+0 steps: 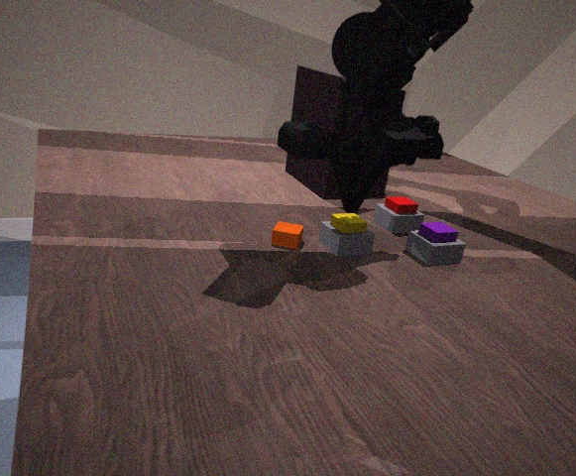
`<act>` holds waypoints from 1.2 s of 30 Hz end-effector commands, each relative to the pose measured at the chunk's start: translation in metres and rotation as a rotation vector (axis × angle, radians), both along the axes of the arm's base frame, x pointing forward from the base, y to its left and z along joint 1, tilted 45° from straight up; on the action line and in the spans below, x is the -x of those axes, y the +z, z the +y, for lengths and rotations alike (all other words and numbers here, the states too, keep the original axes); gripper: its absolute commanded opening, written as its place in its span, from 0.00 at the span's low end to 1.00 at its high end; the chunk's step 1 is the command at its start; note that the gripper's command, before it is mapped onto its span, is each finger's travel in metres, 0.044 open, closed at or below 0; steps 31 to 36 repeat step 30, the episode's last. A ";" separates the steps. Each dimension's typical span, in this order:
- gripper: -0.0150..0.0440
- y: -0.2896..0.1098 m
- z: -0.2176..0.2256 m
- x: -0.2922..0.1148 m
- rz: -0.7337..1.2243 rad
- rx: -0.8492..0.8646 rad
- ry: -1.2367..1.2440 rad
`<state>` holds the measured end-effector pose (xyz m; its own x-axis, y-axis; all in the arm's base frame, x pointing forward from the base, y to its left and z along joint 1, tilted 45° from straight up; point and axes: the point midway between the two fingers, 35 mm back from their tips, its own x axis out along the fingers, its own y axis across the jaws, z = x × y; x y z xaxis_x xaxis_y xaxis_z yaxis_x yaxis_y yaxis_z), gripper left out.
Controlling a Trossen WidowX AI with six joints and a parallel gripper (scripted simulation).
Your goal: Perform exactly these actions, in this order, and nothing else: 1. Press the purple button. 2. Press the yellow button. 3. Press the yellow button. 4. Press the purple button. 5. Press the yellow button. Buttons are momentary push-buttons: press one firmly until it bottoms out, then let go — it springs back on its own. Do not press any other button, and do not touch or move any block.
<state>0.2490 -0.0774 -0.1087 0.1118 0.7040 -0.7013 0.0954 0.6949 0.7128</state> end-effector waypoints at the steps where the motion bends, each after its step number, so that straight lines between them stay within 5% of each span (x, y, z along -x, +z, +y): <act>1: 0.29 0.012 -0.014 0.000 -0.013 0.013 -0.002; 5: 0.38 0.021 -0.011 -0.006 -0.011 0.018 -0.003; 18: 0.93 0.205 0.104 -0.042 -0.010 0.041 -0.012; 24: 0.93 0.273 0.160 -0.007 -0.012 0.002 -0.003; 36: 0.93 0.275 0.162 -0.006 -0.012 0.001 -0.002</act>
